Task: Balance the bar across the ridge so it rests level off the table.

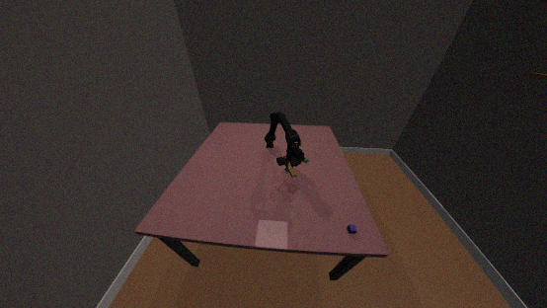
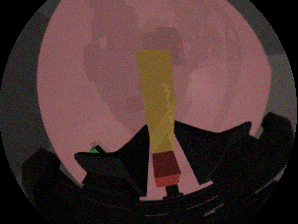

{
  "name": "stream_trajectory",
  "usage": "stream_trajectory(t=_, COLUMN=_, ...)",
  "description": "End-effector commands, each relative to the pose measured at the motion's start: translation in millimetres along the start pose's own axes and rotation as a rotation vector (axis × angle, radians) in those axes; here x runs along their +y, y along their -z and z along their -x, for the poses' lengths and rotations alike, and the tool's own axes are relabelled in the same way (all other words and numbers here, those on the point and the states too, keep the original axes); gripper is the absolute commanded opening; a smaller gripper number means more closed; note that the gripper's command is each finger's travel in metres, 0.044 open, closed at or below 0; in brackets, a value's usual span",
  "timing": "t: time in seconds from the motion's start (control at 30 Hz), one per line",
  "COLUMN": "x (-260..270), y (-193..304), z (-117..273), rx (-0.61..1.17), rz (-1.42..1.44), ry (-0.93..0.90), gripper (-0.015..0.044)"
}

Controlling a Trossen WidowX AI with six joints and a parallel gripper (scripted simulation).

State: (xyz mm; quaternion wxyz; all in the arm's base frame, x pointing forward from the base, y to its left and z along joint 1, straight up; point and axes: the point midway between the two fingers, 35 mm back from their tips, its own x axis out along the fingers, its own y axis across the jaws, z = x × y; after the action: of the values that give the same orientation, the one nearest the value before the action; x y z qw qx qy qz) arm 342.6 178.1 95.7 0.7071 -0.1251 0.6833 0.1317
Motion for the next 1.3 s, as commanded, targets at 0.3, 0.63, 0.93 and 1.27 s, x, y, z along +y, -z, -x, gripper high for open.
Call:
stream_trajectory(t=0.3, x=0.2, y=-0.1, z=-2.7, rx=0.0, rz=-0.002, ry=-0.001, gripper=0.0)
stream_trajectory(t=0.63, x=0.2, y=-0.2, z=-3.6, rx=0.0, rz=-0.002, ry=-0.001, gripper=0.0)
stream_trajectory(t=0.93, x=0.1, y=-0.3, z=-4.2, rx=0.0, rz=-0.002, ry=-0.001, gripper=0.0)
stream_trajectory(t=1.27, x=0.1, y=-0.4, z=-5.1, rx=0.0, rz=-0.002, ry=-0.001, gripper=0.0)
